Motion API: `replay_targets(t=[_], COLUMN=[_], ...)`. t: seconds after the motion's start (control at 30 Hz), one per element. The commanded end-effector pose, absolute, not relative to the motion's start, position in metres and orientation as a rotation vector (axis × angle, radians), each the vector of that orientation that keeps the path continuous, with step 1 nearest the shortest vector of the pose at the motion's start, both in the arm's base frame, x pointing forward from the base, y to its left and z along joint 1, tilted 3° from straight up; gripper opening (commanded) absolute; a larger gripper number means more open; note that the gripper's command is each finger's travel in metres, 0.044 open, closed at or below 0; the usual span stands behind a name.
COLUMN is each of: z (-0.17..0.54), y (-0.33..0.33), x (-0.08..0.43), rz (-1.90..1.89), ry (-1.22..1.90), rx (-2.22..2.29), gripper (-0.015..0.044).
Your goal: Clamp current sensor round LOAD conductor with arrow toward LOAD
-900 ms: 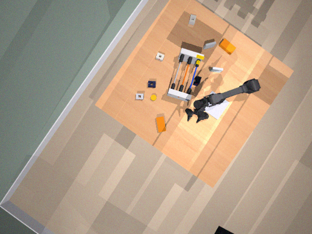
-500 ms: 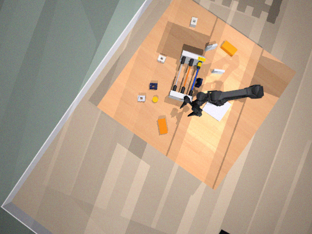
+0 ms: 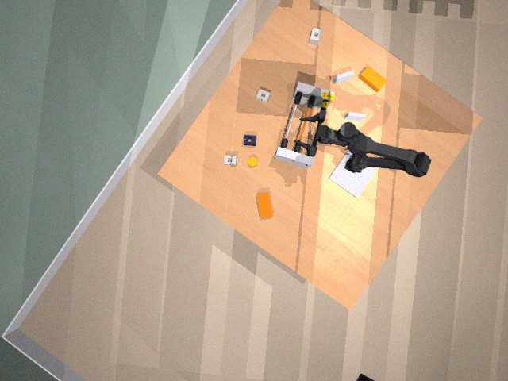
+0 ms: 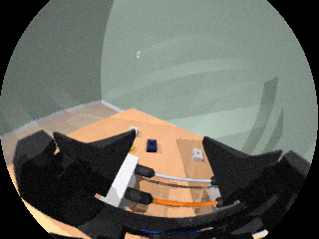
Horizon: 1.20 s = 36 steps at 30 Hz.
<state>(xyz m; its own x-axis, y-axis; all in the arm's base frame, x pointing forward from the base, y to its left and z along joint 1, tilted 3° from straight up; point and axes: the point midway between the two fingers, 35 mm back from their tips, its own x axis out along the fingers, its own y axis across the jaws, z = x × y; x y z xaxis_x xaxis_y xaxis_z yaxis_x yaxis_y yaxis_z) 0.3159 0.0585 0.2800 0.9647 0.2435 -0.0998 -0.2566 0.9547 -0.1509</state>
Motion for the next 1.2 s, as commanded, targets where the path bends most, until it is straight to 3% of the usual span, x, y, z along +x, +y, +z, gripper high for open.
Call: replay_targets(t=[0.0, 0.33, 0.53, 0.7, 1.0, 1.17], z=[0.318, 0.322, 0.289, 0.261, 0.241, 0.240], y=[0.008, -0.002, -0.072, -0.131, -0.179, -0.182], x=[0.316, 0.317, 0.333, 0.312, 0.260, 0.254], rz=[0.034, -0.006, -0.205, -0.369, -0.522, -0.535], ry=[-0.032, -0.038, 0.341, 0.672, 1.023, 1.054], rx=[-0.022, 0.000, 0.033, 0.134, 0.326, 0.348], gripper=[0.0440, 0.0440, 0.0440, 0.0440, 0.0440, 0.0440])
